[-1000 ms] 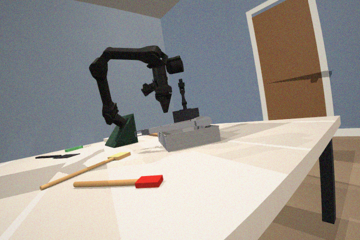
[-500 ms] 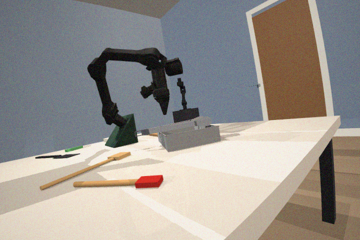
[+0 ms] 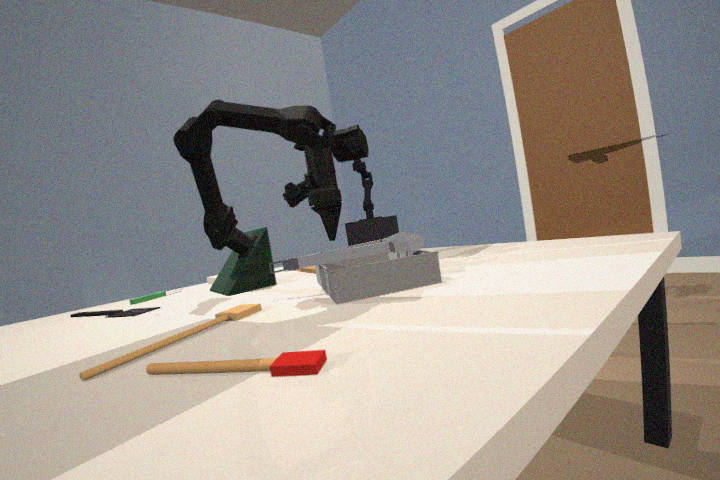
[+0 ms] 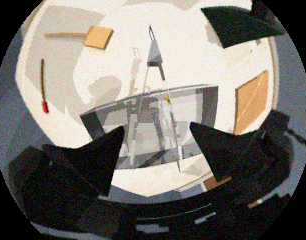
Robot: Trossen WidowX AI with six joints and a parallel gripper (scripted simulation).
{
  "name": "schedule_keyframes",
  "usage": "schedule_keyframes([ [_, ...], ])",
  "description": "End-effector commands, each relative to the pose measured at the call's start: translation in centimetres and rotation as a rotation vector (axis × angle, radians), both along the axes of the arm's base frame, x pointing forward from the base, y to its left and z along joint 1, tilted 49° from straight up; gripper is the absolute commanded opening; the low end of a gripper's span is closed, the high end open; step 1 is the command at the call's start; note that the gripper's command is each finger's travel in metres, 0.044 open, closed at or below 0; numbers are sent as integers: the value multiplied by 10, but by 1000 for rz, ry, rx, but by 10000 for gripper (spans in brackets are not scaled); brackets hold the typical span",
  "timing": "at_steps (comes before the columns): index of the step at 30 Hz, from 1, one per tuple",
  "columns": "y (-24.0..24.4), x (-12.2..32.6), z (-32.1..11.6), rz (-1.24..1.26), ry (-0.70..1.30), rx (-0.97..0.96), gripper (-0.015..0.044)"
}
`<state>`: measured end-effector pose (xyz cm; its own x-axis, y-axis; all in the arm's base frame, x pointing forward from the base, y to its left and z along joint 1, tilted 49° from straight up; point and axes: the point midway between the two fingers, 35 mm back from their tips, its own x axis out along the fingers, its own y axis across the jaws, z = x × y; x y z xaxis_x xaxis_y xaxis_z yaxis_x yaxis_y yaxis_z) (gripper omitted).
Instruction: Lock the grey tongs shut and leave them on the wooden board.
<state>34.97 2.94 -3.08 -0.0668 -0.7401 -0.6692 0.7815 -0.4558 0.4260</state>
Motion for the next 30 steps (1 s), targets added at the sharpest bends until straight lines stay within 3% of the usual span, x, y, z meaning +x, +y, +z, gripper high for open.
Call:
schedule_keyframes([
  [1, -7, 0, -6, 4, 2, -4, 440],
  [30, -43, -4, -37, 4, 2, -7, 440],
])
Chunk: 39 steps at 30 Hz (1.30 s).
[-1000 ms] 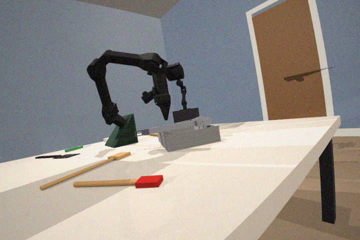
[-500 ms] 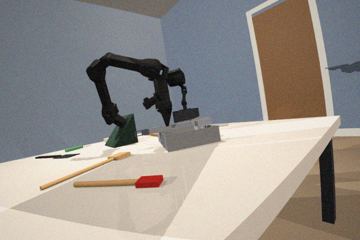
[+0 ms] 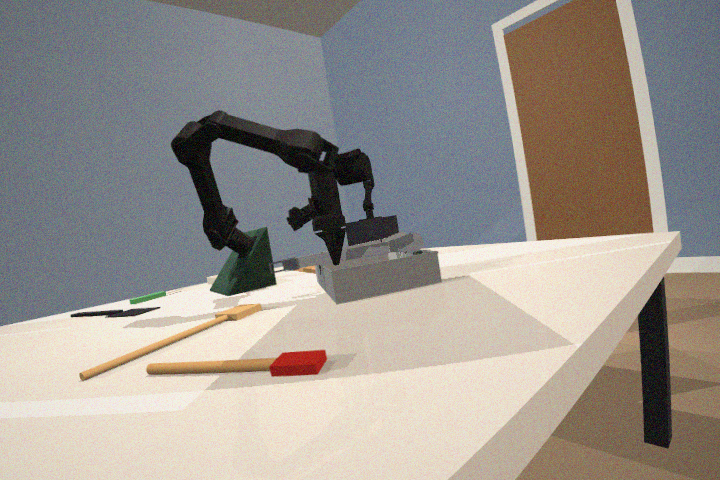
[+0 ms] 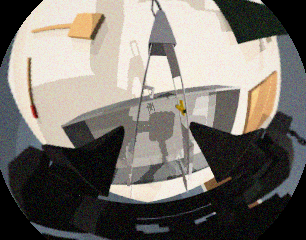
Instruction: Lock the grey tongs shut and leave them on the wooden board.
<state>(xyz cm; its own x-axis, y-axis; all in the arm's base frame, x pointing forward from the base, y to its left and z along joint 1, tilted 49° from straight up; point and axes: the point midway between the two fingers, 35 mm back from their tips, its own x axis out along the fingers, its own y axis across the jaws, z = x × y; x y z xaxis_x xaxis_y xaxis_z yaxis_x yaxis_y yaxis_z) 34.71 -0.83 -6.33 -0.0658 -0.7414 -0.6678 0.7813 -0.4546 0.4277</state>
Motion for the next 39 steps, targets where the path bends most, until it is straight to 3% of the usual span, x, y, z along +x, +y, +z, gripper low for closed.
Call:
schedule_keyframes([
  [1, -7, -2, -5, 4, 3, -6, 440],
  [15, -22, -5, -16, 3, 3, -10, 440],
  [19, -19, -4, -14, -2, 1, -4, 335],
  [39, -19, -4, -14, -2, 1, -4, 202],
])
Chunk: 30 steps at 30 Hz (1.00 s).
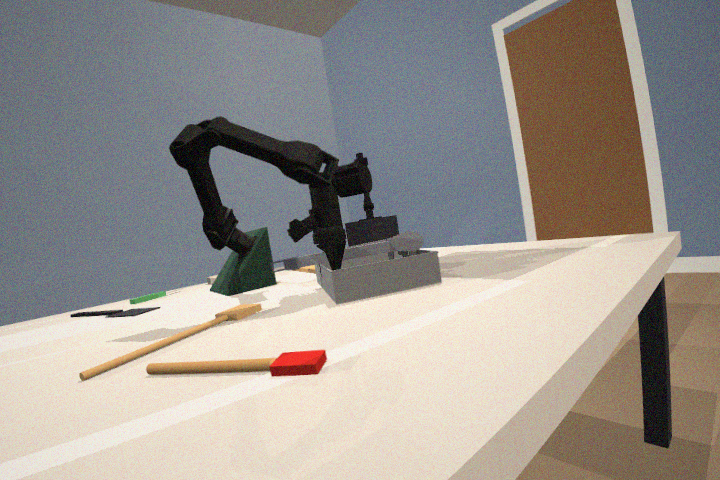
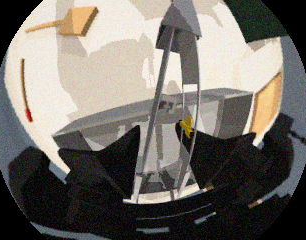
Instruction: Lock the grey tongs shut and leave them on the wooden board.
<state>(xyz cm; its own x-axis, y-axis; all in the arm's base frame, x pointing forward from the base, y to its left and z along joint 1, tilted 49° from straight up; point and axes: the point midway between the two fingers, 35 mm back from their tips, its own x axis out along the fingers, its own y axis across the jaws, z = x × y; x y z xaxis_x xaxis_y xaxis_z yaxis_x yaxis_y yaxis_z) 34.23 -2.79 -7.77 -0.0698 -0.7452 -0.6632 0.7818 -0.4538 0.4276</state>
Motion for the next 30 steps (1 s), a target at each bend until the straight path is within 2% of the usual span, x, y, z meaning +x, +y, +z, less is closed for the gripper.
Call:
schedule_keyframes([
  [1, 1, 0, 0, 0, -2, 1, 195],
  [28, 1, 0, 0, 0, -2, 1, 15],
  [30, 1, 0, 0, 0, -2, 1, -38],
])
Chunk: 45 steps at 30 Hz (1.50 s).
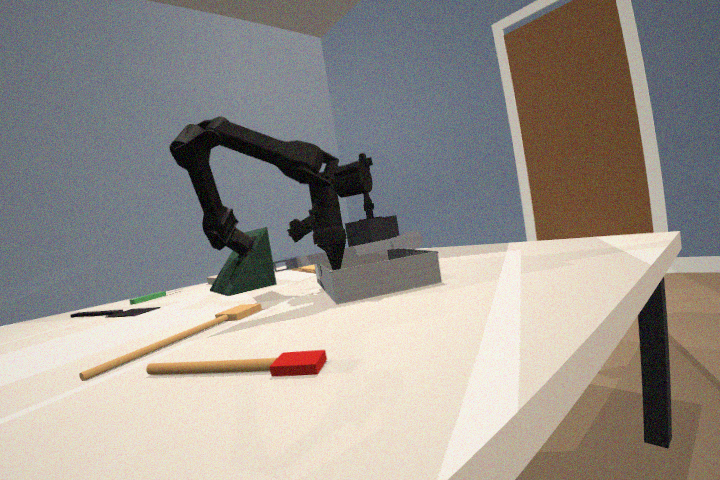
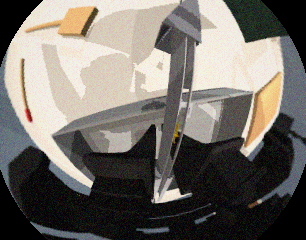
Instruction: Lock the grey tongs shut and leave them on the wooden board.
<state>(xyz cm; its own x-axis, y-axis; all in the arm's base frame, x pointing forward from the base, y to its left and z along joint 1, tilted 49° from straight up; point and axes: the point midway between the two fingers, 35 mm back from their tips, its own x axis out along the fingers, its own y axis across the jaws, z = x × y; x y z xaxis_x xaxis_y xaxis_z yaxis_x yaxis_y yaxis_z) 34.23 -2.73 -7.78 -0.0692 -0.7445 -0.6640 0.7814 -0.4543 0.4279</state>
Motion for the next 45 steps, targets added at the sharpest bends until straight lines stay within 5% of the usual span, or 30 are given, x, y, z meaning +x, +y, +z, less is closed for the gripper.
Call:
schedule_keyframes([
  [1, 0, 0, 0, 0, -1, 0, -64],
  [5, 0, 0, 0, 0, -1, 0, -150],
  [20, 97, 8, 84, 5, 1, 2, -150],
  [34, 93, 8, 81, 6, 12, -4, -150],
  [45, 150, -12, 39, 175, 173, 40, -150],
])
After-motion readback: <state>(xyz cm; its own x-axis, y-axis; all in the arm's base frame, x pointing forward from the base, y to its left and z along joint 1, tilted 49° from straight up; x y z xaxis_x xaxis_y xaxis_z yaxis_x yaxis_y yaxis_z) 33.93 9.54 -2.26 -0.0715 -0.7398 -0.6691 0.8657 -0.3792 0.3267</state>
